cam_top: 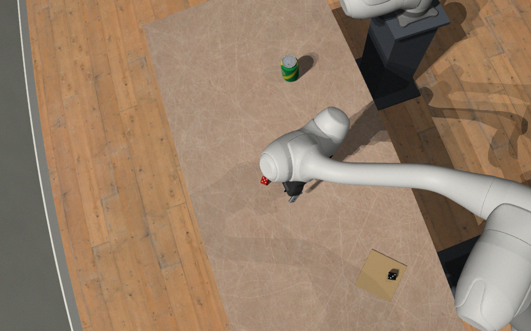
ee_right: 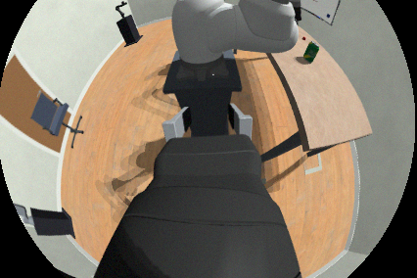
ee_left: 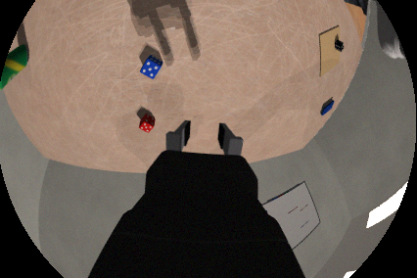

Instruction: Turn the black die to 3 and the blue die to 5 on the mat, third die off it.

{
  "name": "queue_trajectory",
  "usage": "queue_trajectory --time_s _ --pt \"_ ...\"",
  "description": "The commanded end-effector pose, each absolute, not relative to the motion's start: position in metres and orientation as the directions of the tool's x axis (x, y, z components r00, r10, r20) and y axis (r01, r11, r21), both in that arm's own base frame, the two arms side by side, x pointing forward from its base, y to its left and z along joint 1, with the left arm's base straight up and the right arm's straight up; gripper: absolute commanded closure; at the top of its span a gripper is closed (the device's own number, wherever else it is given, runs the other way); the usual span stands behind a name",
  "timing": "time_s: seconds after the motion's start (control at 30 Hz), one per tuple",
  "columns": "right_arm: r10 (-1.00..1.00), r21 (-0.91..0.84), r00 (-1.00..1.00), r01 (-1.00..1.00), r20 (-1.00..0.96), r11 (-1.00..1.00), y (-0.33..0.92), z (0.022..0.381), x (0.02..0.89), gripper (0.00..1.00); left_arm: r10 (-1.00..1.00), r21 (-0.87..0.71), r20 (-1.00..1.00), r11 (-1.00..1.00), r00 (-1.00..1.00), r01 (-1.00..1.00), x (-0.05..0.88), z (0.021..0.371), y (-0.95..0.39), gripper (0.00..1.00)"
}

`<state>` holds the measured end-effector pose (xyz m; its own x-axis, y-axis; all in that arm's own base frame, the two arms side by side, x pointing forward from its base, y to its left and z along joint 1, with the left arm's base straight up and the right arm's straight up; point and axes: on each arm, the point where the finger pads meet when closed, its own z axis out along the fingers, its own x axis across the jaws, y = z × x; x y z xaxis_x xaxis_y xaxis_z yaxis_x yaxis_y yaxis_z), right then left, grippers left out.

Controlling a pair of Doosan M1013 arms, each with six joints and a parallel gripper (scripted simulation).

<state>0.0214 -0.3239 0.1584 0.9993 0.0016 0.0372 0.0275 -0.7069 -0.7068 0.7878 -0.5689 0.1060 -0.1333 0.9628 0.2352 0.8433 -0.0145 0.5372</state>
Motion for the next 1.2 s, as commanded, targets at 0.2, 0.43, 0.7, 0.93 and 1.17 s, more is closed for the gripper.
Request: queue_trajectory --time_s 0.2,0.43,0.7,0.93,1.17 --pt "0.002 -0.706 0.999 0.028 0.038 -0.708 -0.324 0.159 0.022 0.0 0.981 0.224 0.193 -0.045 0.001 0.974 0.773 0.112 -0.597 0.21" --pt "0.002 -0.706 0.999 0.028 0.038 -0.708 -0.324 0.159 0.022 0.0 0.989 0.053 0.065 -0.135 0.132 0.989 0.76 0.129 -0.629 0.21" --pt "0.002 -0.706 0.999 0.028 0.038 -0.708 -0.324 0.159 0.022 0.0 0.983 0.001 0.0 -0.184 0.184 0.983 0.756 0.139 -0.643 0.21" --pt "0.002 -0.706 0.999 0.028 0.038 -0.708 -0.324 0.159 0.022 0.0 0.983 0.0 -0.001 -0.185 0.185 0.983 0.756 0.139 -0.643 0.0" --pt "0.002 -0.706 0.999 0.028 0.038 -0.708 -0.324 0.159 0.022 0.0 0.991 0.0 -0.001 -0.136 0.136 0.991 0.755 0.137 -0.643 0.0"
